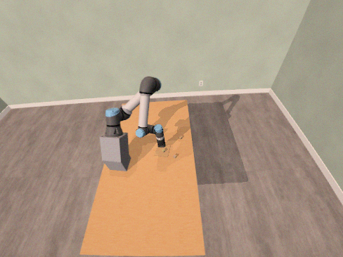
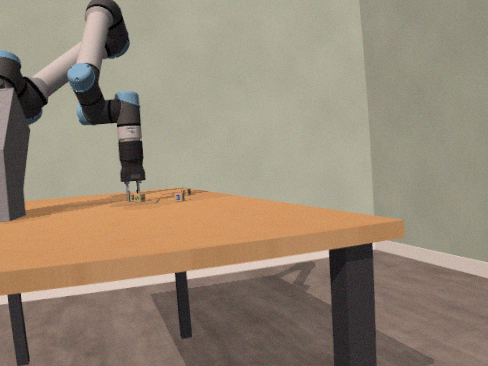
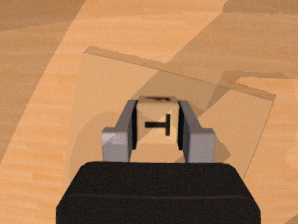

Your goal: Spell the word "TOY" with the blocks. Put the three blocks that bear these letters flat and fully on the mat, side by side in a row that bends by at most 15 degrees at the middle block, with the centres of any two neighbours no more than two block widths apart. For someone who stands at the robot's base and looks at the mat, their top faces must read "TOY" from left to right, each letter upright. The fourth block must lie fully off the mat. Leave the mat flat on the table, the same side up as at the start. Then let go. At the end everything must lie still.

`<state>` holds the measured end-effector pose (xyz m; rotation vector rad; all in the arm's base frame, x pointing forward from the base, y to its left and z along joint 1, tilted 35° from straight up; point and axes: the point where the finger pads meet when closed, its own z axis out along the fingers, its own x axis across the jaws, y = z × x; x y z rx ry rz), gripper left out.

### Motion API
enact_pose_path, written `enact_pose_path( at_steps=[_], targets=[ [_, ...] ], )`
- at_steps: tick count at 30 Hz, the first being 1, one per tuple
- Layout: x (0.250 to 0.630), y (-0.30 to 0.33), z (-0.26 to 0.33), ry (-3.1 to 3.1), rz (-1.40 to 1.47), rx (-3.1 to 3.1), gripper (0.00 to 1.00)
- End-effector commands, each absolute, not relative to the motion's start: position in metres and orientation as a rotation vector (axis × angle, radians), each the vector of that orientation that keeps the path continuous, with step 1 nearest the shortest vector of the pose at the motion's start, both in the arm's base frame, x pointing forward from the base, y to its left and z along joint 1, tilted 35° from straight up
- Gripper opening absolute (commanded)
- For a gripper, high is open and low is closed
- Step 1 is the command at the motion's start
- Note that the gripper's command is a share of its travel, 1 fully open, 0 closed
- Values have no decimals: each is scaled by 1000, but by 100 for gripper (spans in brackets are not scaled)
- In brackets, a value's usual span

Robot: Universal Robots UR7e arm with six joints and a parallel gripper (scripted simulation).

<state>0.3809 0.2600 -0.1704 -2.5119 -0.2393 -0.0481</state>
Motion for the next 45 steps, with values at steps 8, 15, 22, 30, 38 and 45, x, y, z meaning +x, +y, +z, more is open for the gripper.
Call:
enact_pose_path(
  at_steps=[8, 15, 22, 30, 38, 45],
  targets=[
    [381, 260, -170, -239, -50, -2512, 49],
    [381, 260, -170, -239, -50, -2512, 49],
    [381, 260, -170, -239, -50, -2512, 55],
    [381, 260, -170, -239, -50, -2512, 67],
    [381, 260, -170, -239, -50, -2512, 79],
    [381, 260, -170, -239, -50, -2512, 79]
  ],
)
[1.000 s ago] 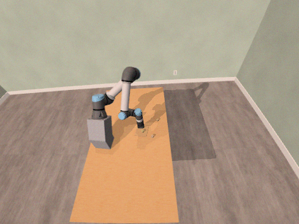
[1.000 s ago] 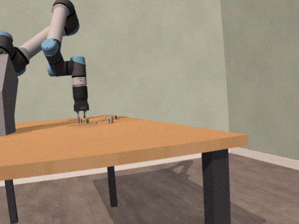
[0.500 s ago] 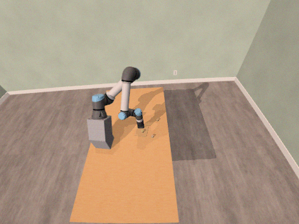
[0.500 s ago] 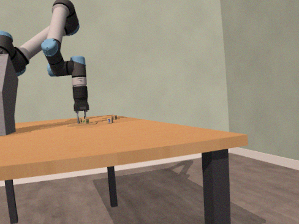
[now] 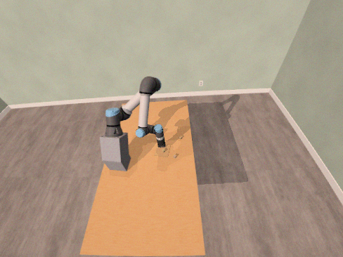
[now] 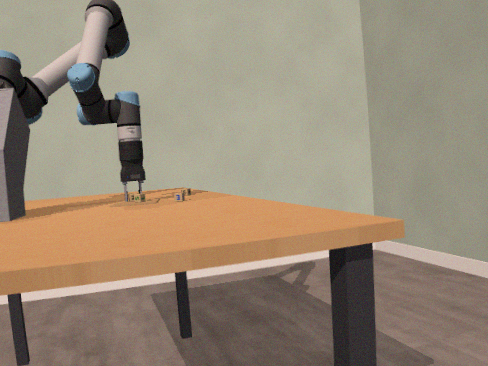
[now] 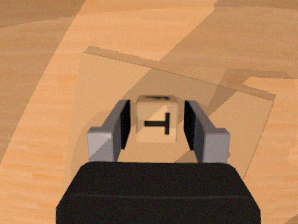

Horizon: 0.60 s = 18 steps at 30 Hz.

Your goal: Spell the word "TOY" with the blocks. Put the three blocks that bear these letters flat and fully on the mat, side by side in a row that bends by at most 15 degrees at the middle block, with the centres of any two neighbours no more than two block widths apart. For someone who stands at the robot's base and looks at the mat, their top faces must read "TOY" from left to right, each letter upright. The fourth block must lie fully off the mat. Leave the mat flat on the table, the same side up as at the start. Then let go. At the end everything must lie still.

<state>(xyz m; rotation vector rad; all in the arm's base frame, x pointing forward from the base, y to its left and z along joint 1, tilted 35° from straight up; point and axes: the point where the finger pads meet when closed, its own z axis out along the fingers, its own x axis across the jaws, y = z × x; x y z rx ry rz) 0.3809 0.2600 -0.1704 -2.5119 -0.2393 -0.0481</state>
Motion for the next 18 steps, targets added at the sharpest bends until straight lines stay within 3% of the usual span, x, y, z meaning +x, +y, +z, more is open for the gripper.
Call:
enact_pose_path(
  at_steps=[1, 18],
  targets=[
    [381, 260, -170, -239, -50, -2512, 79],
    [382, 238, -140, -239, -50, -2512, 79]
  ],
)
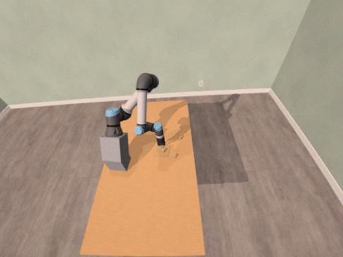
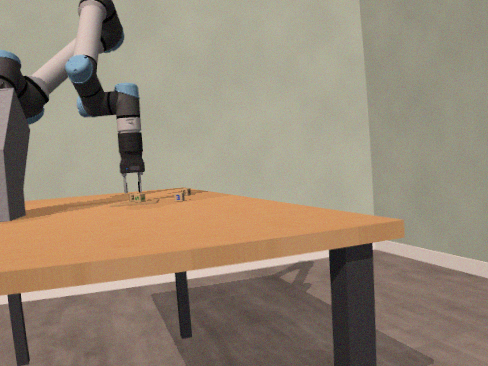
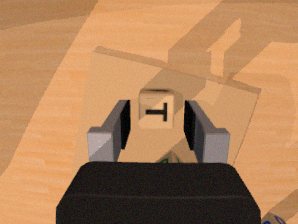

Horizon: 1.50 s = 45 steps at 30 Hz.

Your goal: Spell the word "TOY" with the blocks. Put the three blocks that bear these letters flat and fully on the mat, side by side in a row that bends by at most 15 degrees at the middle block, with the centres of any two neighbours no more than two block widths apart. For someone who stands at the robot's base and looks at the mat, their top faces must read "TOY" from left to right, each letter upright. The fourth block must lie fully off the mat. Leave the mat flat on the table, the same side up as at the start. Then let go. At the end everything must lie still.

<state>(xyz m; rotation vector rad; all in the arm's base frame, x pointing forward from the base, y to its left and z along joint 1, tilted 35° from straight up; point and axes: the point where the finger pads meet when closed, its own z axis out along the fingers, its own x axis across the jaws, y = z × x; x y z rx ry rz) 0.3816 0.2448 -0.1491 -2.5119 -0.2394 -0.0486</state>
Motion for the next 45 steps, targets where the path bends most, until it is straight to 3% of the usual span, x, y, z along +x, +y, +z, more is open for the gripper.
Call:
enact_pose_path(
  at_steps=[1, 23, 24, 45],
  targets=[
    [382, 236, -136, -239, -50, -2512, 79],
    [383, 208, -97, -239, -50, -2512, 79],
    [383, 208, -97, -239, -50, -2512, 100],
    [383, 208, -97, -239, -50, -2512, 100]
  ],
)
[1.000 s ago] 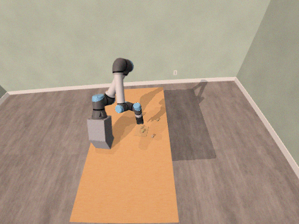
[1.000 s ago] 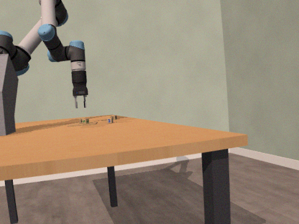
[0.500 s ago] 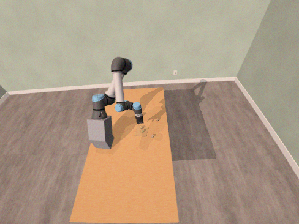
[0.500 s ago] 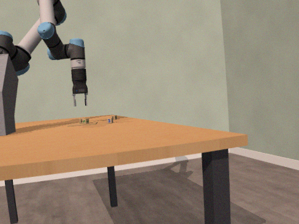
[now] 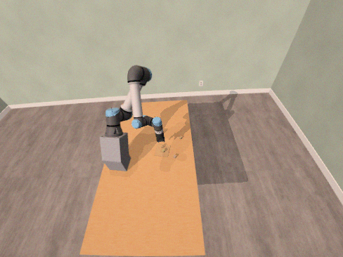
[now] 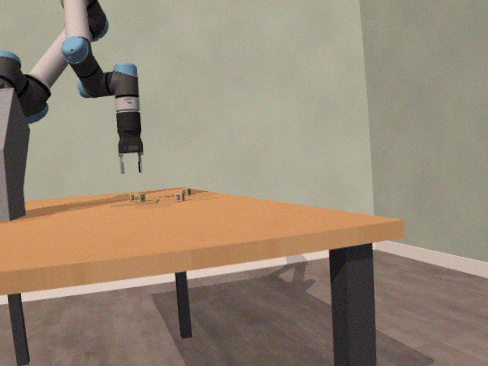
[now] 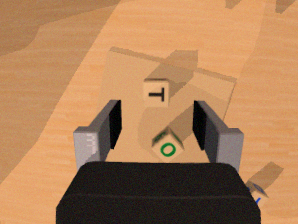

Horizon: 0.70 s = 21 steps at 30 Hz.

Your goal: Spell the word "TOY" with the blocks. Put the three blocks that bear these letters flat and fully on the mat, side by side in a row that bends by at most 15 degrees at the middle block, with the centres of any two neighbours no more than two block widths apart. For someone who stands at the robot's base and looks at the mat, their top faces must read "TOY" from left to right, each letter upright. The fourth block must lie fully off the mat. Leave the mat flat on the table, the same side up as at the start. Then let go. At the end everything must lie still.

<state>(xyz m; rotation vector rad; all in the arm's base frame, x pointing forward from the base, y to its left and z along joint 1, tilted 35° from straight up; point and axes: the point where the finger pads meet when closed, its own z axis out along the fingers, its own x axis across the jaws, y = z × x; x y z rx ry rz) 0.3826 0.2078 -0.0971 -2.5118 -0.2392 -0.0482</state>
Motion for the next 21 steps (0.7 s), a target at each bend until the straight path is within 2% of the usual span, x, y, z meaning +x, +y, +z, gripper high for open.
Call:
enact_pose_path(
  at_steps=[1, 21],
  targets=[
    [383, 208, -97, -238, -49, -2512, 100],
    [386, 207, -97, -85, 0, -2521, 100]
  ],
)
